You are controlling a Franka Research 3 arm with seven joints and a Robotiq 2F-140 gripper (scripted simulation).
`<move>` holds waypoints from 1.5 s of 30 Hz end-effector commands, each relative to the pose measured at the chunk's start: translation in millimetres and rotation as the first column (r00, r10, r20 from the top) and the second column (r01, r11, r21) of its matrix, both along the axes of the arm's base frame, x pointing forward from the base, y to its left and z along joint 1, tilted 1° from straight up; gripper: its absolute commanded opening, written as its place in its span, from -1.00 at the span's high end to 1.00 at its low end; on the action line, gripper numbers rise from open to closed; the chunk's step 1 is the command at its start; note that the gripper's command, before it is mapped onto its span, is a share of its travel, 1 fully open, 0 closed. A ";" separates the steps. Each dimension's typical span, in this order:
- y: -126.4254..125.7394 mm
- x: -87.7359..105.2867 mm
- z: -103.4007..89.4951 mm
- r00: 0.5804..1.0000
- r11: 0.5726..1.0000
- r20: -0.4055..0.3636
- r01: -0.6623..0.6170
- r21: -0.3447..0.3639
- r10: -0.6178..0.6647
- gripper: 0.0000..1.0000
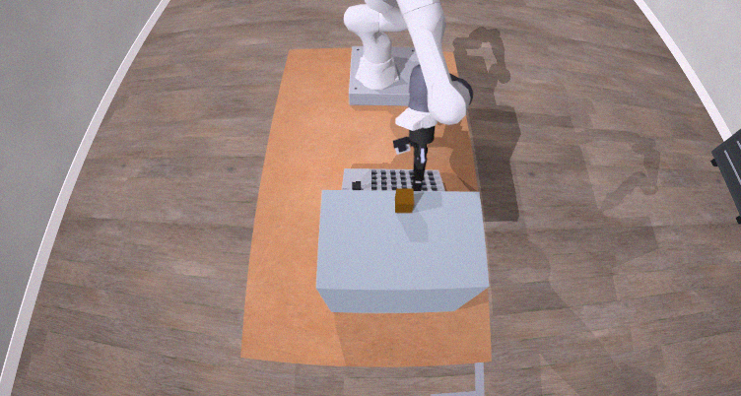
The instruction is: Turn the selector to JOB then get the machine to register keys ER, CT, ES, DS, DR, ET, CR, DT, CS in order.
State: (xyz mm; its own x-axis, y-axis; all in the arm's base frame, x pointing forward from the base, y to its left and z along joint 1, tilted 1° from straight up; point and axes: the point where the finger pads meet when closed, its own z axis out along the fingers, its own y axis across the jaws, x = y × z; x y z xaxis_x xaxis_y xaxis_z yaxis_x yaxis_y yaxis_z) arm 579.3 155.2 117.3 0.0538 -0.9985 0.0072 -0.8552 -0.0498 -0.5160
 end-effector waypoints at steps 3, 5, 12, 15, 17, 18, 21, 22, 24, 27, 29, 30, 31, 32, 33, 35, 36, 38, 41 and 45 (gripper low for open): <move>1.2 2.7 -2.3 1.000 1.000 0.003 0.000 0.004 0.000 0.80; 1.2 3.2 -3.1 1.000 1.000 0.003 0.000 0.004 0.000 0.80; 1.3 4.3 -5.0 1.000 1.000 0.003 0.000 0.004 0.000 0.80; 1.3 4.9 -6.0 1.000 1.000 0.003 0.000 0.004 0.000 0.80; 1.3 5.2 -6.5 1.000 1.000 0.003 0.000 0.004 0.000 0.80; 1.3 5.3 -6.7 1.000 1.000 0.003 0.000 0.004 0.000 0.80; 1.3 5.6 -7.2 1.000 1.000 0.003 0.000 0.004 0.000 0.80; 1.3 5.7 -7.3 1.000 1.000 0.003 0.000 0.004 0.000 0.80; 1.3 5.8 -7.5 1.000 1.000 0.003 0.000 0.004 0.000 0.80; 1.3 5.8 -7.5 1.000 1.000 0.003 0.000 0.004 0.000 0.80; 1.3 5.8 -7.5 1.000 1.000 0.003 0.000 0.004 0.000 0.80; 1.3 5.8 -7.5 1.000 1.000 0.003 0.000 0.004 0.000 0.80; 1.3 5.8 -7.5 1.000 1.000 0.003 0.000 0.004 0.000 0.80; 1.3 5.8 -7.5 1.000 1.000 0.003 0.000 0.004 0.000 0.80; 1.3 5.8 -7.5 1.000 1.000 0.003 0.000 0.004 0.000 0.80; 1.3 5.8 -7.5 1.000 1.000 0.003 0.000 0.004 0.000 0.80; 1.3 5.8 -7.5 1.000 1.000 0.003 0.000 0.004 0.000 0.80; 1.3 5.8 -7.5 1.000 1.000 0.003 0.000 0.004 0.000 0.80; 1.3 5.8 -7.5 1.000 1.000 0.003 0.000 0.004 0.000 0.80; 1.3 5.8 -7.5 1.000 1.000 0.003 0.000 0.004 0.000 0.80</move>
